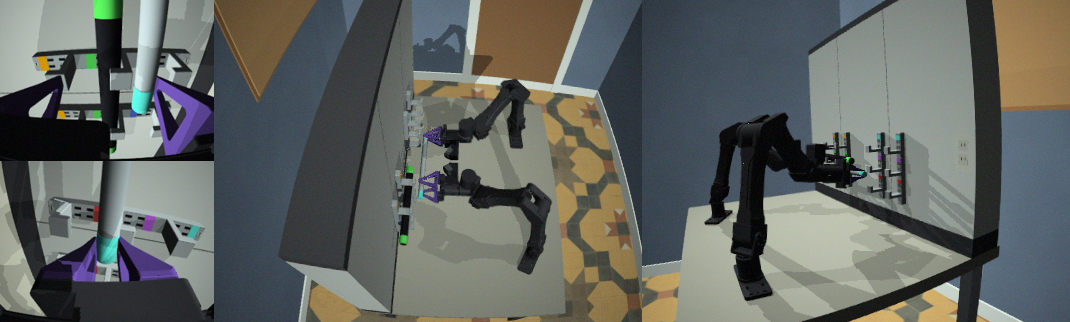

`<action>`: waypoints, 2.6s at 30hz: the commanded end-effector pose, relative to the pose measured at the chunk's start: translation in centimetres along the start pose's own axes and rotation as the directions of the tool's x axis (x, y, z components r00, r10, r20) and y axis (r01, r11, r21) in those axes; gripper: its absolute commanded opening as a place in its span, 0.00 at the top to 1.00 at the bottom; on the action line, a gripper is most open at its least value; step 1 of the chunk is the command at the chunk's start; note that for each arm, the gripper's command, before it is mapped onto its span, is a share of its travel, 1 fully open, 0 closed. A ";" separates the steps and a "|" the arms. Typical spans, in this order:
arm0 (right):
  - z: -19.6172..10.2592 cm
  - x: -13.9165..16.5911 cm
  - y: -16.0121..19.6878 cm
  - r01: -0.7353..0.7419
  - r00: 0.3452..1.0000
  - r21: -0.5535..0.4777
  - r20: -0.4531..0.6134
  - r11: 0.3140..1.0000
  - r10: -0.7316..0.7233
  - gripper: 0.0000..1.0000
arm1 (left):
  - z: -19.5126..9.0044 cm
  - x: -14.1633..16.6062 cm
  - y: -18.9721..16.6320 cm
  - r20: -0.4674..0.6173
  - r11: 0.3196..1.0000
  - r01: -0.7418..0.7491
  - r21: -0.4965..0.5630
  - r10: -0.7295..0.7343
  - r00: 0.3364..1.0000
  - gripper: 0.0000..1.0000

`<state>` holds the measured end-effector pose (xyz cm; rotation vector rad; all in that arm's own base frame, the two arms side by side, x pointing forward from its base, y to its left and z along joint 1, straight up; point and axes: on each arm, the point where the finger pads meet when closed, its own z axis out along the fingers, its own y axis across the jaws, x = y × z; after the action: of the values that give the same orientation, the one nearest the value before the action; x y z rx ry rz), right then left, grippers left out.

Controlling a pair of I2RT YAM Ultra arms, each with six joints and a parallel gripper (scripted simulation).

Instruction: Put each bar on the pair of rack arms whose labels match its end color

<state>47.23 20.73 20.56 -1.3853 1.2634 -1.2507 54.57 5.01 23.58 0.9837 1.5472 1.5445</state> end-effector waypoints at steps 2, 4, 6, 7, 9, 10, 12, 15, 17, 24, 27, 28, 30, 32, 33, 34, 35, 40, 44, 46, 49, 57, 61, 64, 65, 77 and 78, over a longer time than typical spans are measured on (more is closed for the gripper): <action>-0.7 -0.3 -5.8 -0.114 0.993 0.123 0.015 0.986 0.113 1.00 | 0.0 0.1 0.2 0.004 1.000 0.022 -0.017 -0.021 1.000 0.00; -0.8 -0.4 -5.9 -0.114 0.993 0.123 0.015 0.986 0.113 1.00 | 0.0 0.1 0.2 0.004 1.000 0.022 -0.017 -0.021 1.000 0.00; -0.8 -0.4 -5.9 -0.114 0.993 0.123 0.015 0.986 0.113 1.00 | 0.0 0.1 0.2 0.004 1.000 0.022 -0.017 -0.021 1.000 0.00; -0.8 -0.4 -5.9 -0.114 0.993 0.123 0.015 0.986 0.113 1.00 | 0.0 0.1 0.2 0.004 1.000 0.022 -0.017 -0.021 1.000 0.00; -0.8 -0.5 -5.9 -0.115 0.993 0.124 0.015 0.986 0.114 1.00 | 0.0 0.1 0.2 0.004 1.000 0.021 -0.016 -0.021 1.000 0.00; -0.8 -0.5 -5.9 -0.115 0.993 0.124 0.015 0.986 0.114 1.00 | 0.0 0.1 0.2 0.004 1.000 0.021 -0.016 -0.021 1.000 0.00; -0.8 -0.5 -6.0 -0.115 0.993 0.124 0.015 0.986 0.114 1.00 | 0.0 0.1 0.2 0.004 1.000 0.021 -0.016 -0.021 1.000 0.00; -0.9 -0.6 -6.0 -0.115 0.993 0.124 0.015 0.986 0.114 1.00 | 0.0 0.1 0.2 0.004 1.000 0.021 -0.016 -0.021 1.000 0.00; -0.9 -0.6 -6.0 -0.115 0.993 0.124 0.015 0.986 0.114 1.00 | 0.0 0.1 0.2 0.004 1.000 0.021 -0.016 -0.021 1.000 0.00; -0.9 -0.7 -6.1 -0.115 0.993 0.124 0.015 0.986 0.114 1.00 | 0.0 0.1 0.2 0.004 1.000 0.021 -0.016 -0.021 1.000 0.00; -0.9 -0.8 -6.1 -0.115 0.993 0.124 0.016 0.986 0.114 1.00 | -0.4 0.1 0.2 0.004 1.000 0.021 -0.016 -0.021 1.000 0.00; -0.9 -0.8 -6.1 -0.115 0.993 0.124 0.016 0.986 0.114 1.00 | -0.6 0.1 0.2 0.004 1.000 0.021 -0.016 -0.021 1.000 0.00; -0.9 -0.8 -6.1 -0.115 0.993 0.124 0.016 0.986 0.114 1.00 | -1.0 0.1 0.2 0.004 1.000 0.021 -0.016 -0.021 1.000 0.00; -0.9 -0.8 -6.1 -0.115 0.993 0.124 0.016 0.986 0.114 1.00 | -1.4 0.1 0.2 0.004 1.000 0.021 -0.016 -0.021 1.000 0.00; -0.9 -0.8 -6.1 -0.115 0.993 0.124 0.016 0.986 0.114 1.00 | -1.6 0.1 0.2 0.004 1.000 0.021 -0.016 -0.021 1.000 0.00; -0.9 -0.8 -6.1 -0.115 0.993 0.124 0.016 0.986 0.114 1.00 | -1.7 0.1 0.2 0.004 1.000 0.021 -0.016 -0.021 1.000 0.00; -0.9 -0.8 -6.1 -0.115 0.993 0.124 0.016 0.986 0.114 1.00 | -1.9 0.1 0.2 0.004 1.000 0.021 -0.016 -0.021 1.000 0.00; -0.9 -0.8 -6.1 -0.115 0.993 0.124 0.016 0.986 0.114 1.00 | -2.9 0.1 0.2 0.004 1.000 0.021 -0.016 -0.021 1.000 0.00; -1.0 -0.8 -6.4 -0.120 0.993 0.128 0.017 0.985 0.119 1.00 | -3.3 0.1 0.1 0.003 1.000 0.020 -0.014 -0.020 1.000 0.00; -1.0 -0.8 -6.4 -0.120 0.993 0.128 0.017 0.985 0.119 1.00 | -3.6 0.1 0.1 0.003 1.000 0.020 -0.014 -0.020 1.000 0.00; -1.0 -0.8 -6.5 -0.120 0.993 0.128 0.017 0.985 0.119 1.00 | -4.2 0.1 0.1 0.003 1.000 0.020 -0.014 -0.020 1.000 0.00; -1.0 -0.7 -6.7 -0.120 0.993 0.128 0.017 0.985 0.119 1.00 | -5.7 0.1 0.0 0.003 1.000 0.020 -0.014 -0.020 1.000 0.00; -1.0 -0.7 -6.8 -0.120 0.993 0.128 0.018 0.985 0.118 1.00 | -6.1 0.1 0.1 0.004 1.000 0.021 -0.016 -0.021 1.000 0.00; -1.1 -0.7 -7.0 -0.120 0.993 0.128 0.018 0.985 0.118 1.00 | -6.7 0.1 0.1 0.004 1.000 0.021 -0.016 -0.021 1.000 0.00; -1.1 -0.7 -7.1 -0.120 0.993 0.128 0.018 0.985 0.118 1.00 | -6.9 0.1 0.1 0.004 1.000 0.021 -0.016 -0.021 1.000 0.00; -1.1 -0.6 -7.5 -0.119 0.993 0.127 0.018 0.985 0.118 1.00 | -8.6 0.1 0.1 0.004 1.000 0.021 -0.016 -0.021 1.000 0.00; -1.1 -0.6 -7.5 -0.119 0.993 0.127 0.018 0.985 0.118 1.00 | -8.6 0.1 0.1 0.004 1.000 0.021 -0.016 -0.021 1.000 0.00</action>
<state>46.87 21.60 21.39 -1.4291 1.2530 -1.2590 47.54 1.38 23.00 0.9960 1.5429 1.5390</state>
